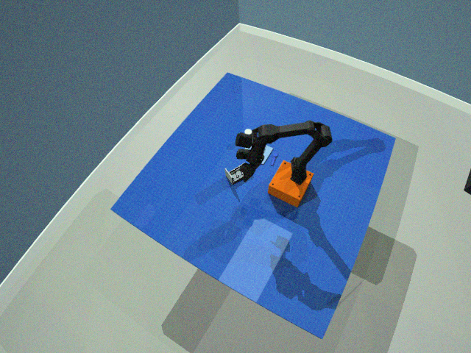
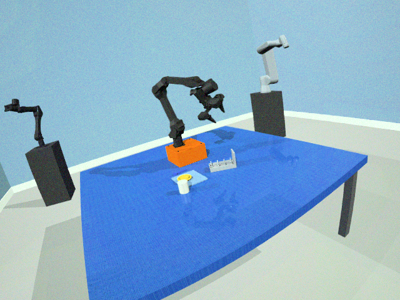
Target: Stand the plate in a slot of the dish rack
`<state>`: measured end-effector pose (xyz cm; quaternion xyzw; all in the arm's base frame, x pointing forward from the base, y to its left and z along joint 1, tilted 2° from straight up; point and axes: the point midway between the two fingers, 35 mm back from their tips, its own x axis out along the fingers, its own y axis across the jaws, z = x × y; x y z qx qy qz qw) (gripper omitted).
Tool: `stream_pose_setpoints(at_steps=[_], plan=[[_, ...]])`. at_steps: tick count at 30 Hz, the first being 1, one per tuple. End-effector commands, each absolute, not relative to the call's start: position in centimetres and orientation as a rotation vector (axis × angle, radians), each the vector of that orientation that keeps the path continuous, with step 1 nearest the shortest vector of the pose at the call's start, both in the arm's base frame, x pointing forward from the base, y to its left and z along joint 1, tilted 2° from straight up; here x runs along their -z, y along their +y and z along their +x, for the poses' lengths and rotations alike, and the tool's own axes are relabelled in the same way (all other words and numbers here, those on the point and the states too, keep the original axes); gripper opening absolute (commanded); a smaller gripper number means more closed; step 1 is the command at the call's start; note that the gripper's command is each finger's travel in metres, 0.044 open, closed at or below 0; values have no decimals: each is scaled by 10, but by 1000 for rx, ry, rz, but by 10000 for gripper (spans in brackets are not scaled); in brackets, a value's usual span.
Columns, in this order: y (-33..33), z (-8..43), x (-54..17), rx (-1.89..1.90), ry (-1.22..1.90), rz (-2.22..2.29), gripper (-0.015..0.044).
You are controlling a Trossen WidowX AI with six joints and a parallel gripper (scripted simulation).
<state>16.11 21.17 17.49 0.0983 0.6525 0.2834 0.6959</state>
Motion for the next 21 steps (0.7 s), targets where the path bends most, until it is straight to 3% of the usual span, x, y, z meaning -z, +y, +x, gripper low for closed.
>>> stream_pose_setpoints(at_steps=[1,10,21], plan=[[192,194,-159,-545,1431,206,400],[100,277,-103,-286,1410,99,400],[-39,321,-41,-122,1469,-100,400]])
